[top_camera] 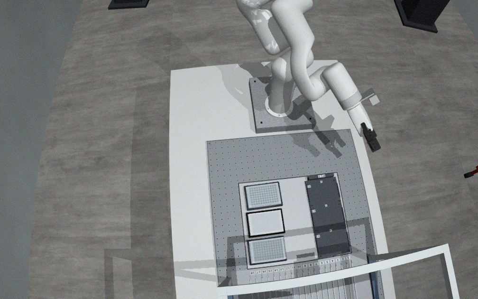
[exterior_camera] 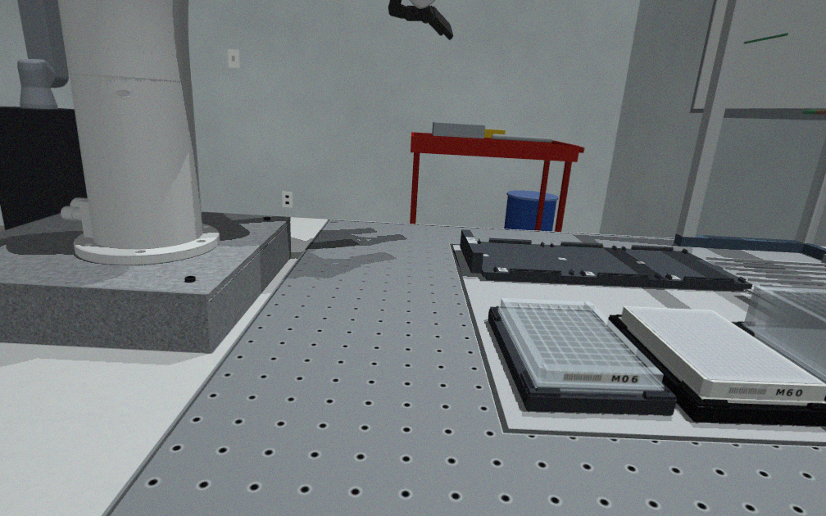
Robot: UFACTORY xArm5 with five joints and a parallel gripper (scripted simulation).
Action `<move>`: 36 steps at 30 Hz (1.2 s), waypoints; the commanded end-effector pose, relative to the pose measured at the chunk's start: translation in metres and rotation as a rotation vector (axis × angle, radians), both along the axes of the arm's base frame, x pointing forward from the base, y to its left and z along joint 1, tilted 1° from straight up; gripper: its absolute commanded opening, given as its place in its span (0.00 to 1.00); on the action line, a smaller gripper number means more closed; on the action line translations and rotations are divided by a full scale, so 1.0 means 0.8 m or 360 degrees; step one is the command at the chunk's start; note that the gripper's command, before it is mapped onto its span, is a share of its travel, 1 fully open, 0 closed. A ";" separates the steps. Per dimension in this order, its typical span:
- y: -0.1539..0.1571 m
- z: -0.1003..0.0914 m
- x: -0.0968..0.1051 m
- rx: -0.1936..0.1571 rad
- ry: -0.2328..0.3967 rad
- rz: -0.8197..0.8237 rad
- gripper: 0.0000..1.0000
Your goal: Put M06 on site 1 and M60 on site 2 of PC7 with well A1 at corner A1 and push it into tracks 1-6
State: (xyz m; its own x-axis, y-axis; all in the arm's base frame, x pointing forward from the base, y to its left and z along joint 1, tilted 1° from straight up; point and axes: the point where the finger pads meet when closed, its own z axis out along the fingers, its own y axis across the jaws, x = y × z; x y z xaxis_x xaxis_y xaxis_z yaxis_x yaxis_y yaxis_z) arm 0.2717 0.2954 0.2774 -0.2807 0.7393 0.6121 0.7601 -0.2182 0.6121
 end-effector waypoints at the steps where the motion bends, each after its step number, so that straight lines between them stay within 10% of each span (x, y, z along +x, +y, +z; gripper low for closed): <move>1: 0.001 0.002 0.000 0.0004 -0.0004 0.0000 1.00; 17: 0.001 0.002 0.000 0.0004 -0.0004 0.0000 1.00; 36: -0.053 -0.015 0.081 -0.0074 0.0423 -0.0458 1.00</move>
